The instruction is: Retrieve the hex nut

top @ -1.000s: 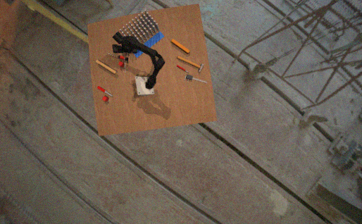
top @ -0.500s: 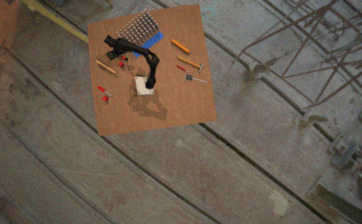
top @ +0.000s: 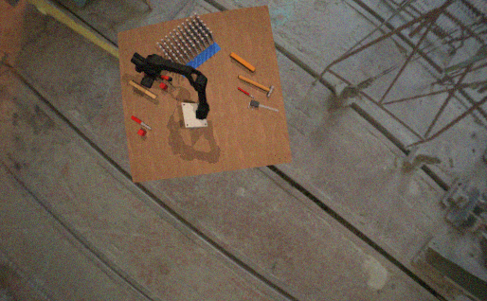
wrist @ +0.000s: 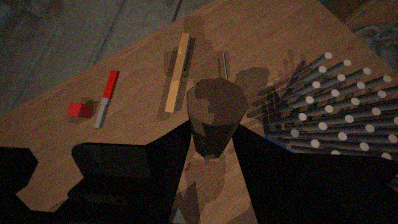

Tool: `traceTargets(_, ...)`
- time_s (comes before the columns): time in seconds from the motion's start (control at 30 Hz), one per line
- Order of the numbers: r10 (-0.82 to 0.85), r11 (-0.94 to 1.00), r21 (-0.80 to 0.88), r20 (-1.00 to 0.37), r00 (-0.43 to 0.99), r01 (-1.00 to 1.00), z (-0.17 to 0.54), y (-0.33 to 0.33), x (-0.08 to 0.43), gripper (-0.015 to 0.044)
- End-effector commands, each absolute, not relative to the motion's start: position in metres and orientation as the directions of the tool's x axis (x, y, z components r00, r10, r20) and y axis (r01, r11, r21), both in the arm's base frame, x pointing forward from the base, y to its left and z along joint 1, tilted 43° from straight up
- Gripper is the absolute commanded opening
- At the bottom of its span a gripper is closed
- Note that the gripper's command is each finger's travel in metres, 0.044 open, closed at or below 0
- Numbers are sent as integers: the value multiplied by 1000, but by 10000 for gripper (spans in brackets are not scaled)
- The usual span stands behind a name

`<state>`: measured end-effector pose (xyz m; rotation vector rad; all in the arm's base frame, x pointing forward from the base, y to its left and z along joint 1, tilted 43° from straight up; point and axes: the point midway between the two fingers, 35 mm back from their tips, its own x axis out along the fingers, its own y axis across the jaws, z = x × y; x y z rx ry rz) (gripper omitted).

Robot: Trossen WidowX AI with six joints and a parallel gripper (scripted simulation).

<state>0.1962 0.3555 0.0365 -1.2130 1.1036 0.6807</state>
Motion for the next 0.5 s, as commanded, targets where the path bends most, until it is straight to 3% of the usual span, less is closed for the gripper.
traceTargets(0.0,-125,125,-378,-923,363,-917,30,368,190,0)
traceTargets(0.47,-132,-347,-304,-921,367,-887,0,395,165,0)
